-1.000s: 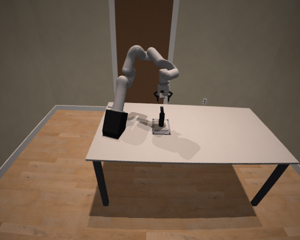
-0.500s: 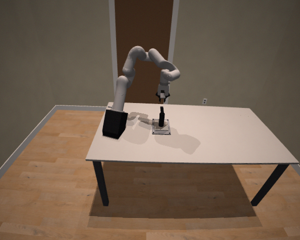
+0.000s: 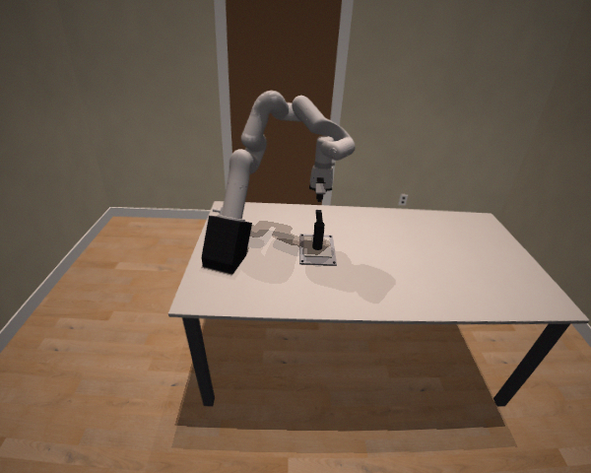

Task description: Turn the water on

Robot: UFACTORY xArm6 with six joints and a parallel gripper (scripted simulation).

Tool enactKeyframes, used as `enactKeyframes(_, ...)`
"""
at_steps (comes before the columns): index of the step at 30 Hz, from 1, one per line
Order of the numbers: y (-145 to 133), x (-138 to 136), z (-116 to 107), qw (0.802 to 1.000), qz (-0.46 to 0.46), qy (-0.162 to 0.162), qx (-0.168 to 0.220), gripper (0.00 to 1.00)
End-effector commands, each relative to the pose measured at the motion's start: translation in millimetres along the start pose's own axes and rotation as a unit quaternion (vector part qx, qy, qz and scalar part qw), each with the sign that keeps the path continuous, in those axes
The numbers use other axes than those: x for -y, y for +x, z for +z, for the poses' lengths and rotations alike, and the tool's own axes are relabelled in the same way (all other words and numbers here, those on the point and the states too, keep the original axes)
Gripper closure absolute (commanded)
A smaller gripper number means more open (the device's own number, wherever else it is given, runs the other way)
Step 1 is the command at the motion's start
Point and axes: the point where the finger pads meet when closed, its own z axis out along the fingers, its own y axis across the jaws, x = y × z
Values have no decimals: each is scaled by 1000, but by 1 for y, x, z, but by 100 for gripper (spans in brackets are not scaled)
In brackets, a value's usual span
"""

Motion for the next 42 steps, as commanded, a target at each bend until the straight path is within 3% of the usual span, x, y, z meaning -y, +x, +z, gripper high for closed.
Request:
enactKeyframes(1, 0, 1, -1, 1000, 0, 1, 0, 100)
enactKeyframes(20, 0, 1, -1, 1000, 0, 1, 0, 100)
enactKeyframes(21, 0, 1, -1, 1000, 0, 1, 0, 33)
enactKeyframes(42, 0, 1, -1, 1000, 0, 1, 0, 33)
